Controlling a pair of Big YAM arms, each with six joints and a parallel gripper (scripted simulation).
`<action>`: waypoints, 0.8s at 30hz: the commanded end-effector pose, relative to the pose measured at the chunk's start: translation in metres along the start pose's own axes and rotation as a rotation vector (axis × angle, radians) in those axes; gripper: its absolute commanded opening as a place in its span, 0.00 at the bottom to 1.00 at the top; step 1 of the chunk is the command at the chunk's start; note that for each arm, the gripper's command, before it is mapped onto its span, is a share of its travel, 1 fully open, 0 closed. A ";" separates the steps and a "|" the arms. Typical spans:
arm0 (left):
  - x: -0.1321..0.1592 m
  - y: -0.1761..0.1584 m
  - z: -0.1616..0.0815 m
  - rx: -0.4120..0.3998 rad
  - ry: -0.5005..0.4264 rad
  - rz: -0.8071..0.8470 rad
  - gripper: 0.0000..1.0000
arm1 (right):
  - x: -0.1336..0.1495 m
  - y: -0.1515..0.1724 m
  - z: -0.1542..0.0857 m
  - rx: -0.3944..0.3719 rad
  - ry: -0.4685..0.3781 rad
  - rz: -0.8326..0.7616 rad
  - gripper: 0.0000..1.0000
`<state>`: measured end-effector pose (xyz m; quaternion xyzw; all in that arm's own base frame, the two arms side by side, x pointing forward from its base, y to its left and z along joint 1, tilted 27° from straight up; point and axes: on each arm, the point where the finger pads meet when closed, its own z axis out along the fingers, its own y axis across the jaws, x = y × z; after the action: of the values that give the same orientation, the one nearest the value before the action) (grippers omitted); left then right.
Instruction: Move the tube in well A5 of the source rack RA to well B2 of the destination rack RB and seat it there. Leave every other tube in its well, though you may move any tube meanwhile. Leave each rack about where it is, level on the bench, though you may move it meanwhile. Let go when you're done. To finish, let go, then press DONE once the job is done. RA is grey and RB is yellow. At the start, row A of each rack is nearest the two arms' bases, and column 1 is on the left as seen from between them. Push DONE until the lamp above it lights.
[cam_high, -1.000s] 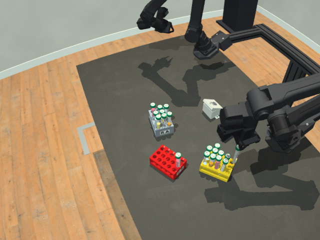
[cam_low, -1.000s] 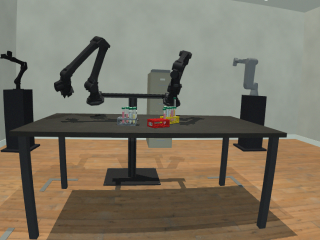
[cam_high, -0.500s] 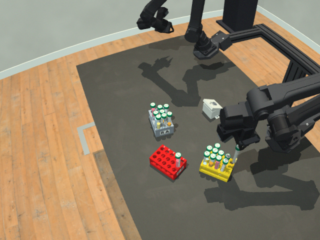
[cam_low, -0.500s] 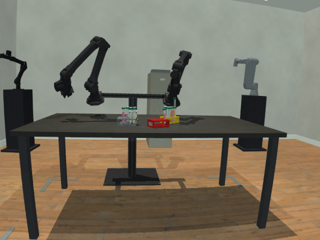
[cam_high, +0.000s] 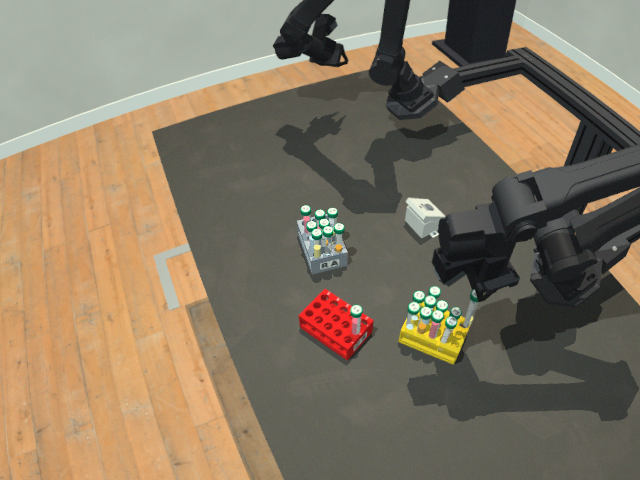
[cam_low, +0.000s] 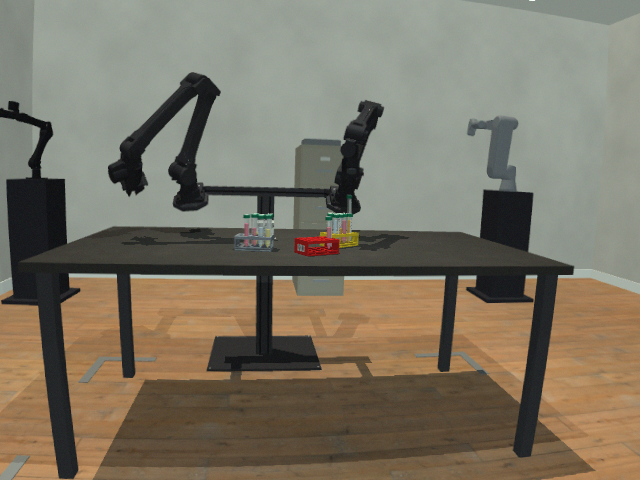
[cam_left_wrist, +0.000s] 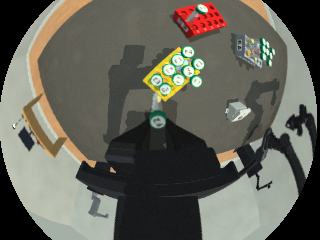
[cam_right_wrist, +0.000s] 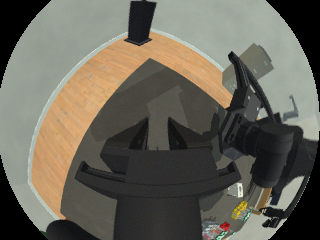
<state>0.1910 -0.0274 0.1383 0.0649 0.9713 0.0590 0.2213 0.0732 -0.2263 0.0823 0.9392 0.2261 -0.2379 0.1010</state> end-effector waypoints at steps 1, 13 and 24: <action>-0.031 0.002 -0.021 0.010 -0.066 -0.019 0.00 | -0.002 0.007 -0.005 -0.015 0.003 0.010 0.30; -0.038 0.001 -0.019 0.010 -0.065 -0.019 0.00 | -0.002 0.007 -0.005 -0.015 0.003 0.010 0.30; -0.039 0.001 -0.016 0.010 -0.065 -0.019 0.00 | -0.002 0.007 -0.005 -0.015 0.003 0.010 0.30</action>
<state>0.2018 -0.0302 0.1399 0.0646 0.9709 0.0583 0.2229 0.0732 -0.2263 0.0823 0.9392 0.2261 -0.2379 0.1010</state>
